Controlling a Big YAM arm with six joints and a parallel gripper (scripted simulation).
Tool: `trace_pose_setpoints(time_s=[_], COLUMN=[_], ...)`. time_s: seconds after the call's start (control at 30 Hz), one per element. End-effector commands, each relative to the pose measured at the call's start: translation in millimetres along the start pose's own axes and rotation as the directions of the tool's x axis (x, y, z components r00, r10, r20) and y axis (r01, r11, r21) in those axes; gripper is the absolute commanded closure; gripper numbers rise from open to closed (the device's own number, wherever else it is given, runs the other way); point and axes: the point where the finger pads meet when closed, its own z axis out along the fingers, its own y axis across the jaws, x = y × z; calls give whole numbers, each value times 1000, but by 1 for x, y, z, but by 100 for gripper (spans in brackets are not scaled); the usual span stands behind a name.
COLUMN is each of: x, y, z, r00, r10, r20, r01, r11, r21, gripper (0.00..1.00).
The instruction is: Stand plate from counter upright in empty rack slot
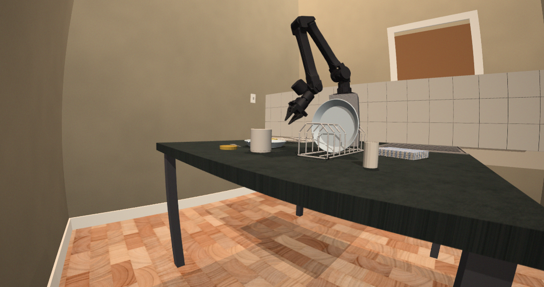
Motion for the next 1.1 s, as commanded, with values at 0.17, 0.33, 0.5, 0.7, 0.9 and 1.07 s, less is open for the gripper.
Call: trace_pose_setpoints(time_s=[0.17, 0.33, 0.5, 0.7, 0.9, 1.07], x=[0, 0, 0, 0, 0, 0], y=[-7, -7, -7, -7, -6, -5], z=[-1, -1, -1, -1, 0, 3], r00=[1000, 1000, 1000, 1000, 1000, 1000], r10=[12, 12, 12, 12, 12, 12], r20=[4, 4, 4, 4, 4, 4], r01=[-12, -12, -12, -12, -12, -12], r11=[1000, 1000, 1000, 1000, 1000, 1000], r21=[1, 1, 1, 1, 0, -6], gripper=[74, 74, 74, 74, 74, 74])
